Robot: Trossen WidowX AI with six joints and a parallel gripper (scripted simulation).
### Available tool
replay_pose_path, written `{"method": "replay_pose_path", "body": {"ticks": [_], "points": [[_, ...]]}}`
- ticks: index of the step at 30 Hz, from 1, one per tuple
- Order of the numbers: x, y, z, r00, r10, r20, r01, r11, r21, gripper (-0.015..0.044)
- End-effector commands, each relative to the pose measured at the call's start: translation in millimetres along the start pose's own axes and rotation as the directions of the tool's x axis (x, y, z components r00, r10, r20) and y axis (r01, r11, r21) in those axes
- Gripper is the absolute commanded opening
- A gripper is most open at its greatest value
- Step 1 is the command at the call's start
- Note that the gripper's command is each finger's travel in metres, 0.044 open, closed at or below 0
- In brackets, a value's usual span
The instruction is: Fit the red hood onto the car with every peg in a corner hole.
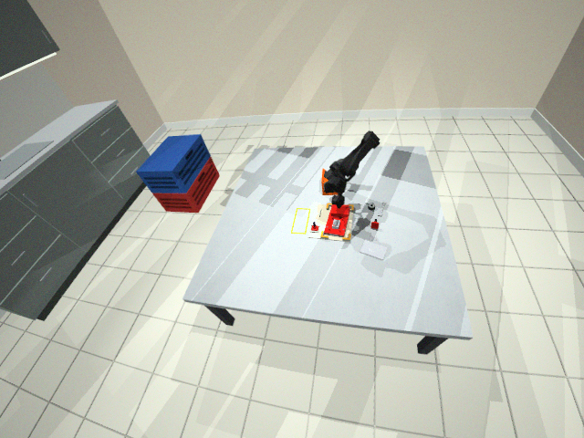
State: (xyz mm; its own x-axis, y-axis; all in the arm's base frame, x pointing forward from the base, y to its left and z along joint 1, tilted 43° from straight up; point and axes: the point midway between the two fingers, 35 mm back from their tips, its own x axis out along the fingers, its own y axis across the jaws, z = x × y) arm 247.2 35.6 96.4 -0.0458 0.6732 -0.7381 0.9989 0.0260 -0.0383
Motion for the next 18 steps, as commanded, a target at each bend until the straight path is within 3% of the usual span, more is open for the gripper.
{"method": "replay_pose_path", "body": {"ticks": [1, 18], "points": [[2.4, -0.8, -0.2, 1.0, -0.007, 0.001, 0.007, 1.0, 0.006, 0.044], [12.7, 0.3, -0.5, 1.0, -0.007, 0.002, 0.007, 1.0, 0.006, 0.044]]}}
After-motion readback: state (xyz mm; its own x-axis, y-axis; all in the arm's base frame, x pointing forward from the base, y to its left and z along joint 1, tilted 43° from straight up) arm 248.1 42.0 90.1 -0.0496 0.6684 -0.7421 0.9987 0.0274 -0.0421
